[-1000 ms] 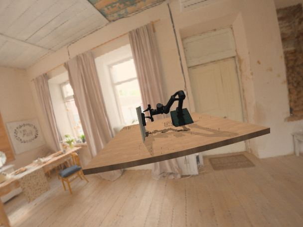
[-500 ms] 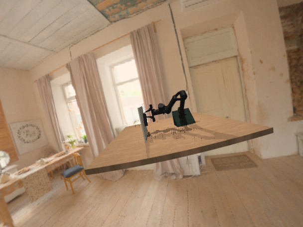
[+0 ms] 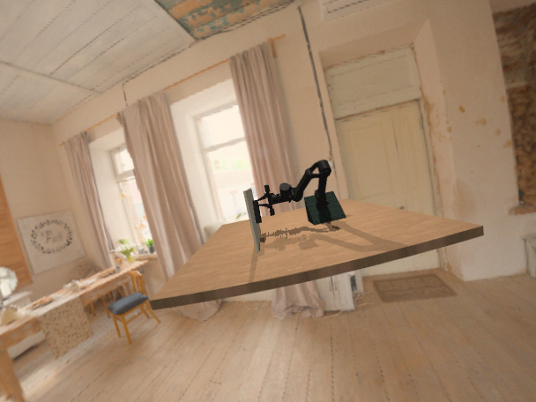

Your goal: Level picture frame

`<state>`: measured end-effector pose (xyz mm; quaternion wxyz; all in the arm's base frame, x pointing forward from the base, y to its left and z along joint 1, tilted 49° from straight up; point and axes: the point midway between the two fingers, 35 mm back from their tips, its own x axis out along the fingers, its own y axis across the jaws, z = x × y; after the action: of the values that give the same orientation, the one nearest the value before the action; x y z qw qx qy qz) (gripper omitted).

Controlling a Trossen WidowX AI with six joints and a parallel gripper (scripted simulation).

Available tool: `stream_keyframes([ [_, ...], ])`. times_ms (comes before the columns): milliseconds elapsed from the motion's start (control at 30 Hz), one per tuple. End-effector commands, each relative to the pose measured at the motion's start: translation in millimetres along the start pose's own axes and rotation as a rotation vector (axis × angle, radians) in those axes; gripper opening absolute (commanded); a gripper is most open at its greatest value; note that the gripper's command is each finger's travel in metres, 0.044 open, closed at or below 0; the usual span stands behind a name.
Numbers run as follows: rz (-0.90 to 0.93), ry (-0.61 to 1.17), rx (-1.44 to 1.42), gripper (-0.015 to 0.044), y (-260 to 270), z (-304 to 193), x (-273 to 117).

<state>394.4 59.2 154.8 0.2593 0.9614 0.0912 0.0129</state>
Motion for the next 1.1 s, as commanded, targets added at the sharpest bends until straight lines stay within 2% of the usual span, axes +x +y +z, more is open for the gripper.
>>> stream_keyframes([
  [0,0.003,-0.002,-0.005,0.0,0.6,0.3,0.5],
  [1067,0.003,-0.002,-0.006,0.0,8.3,-0.1,0.0],
])
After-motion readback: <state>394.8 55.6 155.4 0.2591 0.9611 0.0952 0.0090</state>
